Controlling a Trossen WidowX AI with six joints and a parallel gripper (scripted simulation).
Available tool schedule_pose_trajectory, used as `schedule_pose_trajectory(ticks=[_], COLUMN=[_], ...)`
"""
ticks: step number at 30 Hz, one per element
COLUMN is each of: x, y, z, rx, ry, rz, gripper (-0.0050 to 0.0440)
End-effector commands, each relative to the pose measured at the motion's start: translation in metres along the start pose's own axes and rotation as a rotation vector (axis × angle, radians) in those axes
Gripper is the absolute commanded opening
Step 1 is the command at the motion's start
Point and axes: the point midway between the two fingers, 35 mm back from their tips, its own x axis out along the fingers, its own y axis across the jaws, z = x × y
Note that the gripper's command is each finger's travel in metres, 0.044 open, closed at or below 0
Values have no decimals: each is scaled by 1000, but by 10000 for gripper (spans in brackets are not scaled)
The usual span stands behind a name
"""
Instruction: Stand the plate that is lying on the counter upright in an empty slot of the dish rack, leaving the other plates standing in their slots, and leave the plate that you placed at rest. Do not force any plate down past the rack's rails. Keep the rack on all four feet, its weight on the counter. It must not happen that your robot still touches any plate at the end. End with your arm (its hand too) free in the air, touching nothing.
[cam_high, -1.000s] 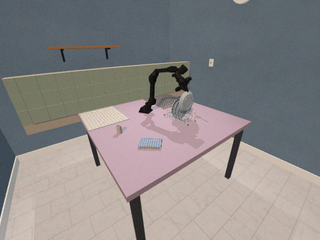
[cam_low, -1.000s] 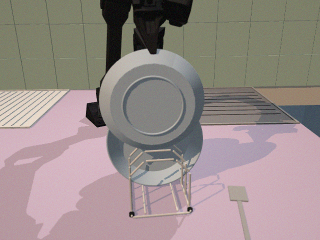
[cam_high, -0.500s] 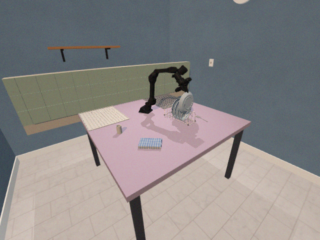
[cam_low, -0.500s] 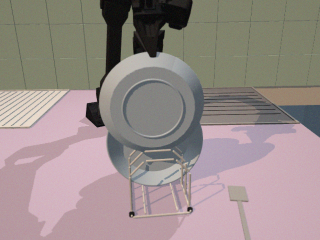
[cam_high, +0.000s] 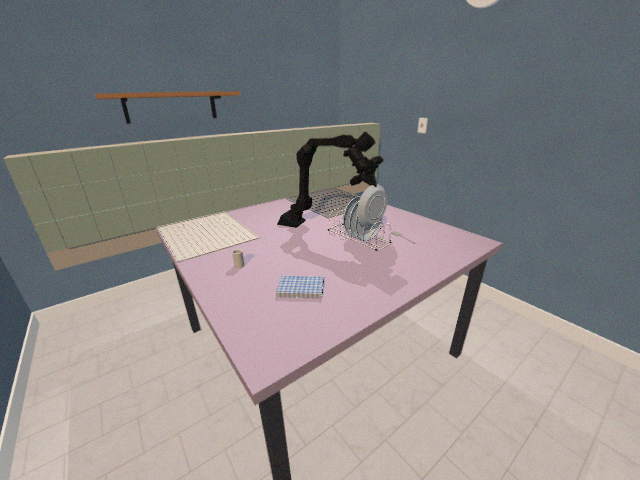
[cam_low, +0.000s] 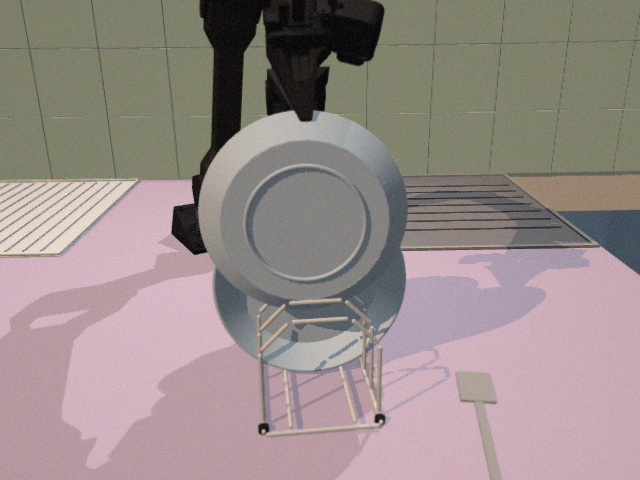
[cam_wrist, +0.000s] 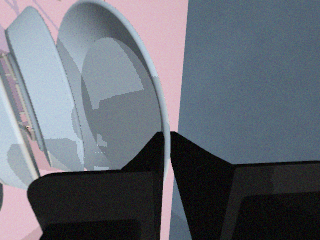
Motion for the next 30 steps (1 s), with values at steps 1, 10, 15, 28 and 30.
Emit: schedule_pose_trajectory(ticks=[1, 10, 15, 28, 30], x=[-4, -1, 1, 4, 5], y=[-2, 1, 2, 6, 7], z=[1, 0, 0, 0, 0], rx=[1, 1, 0, 0, 0], ry=[-7, -8, -8, -8, -8], rz=[-18, -19, -19, -19, -19], gripper=[0, 0, 0, 0, 0])
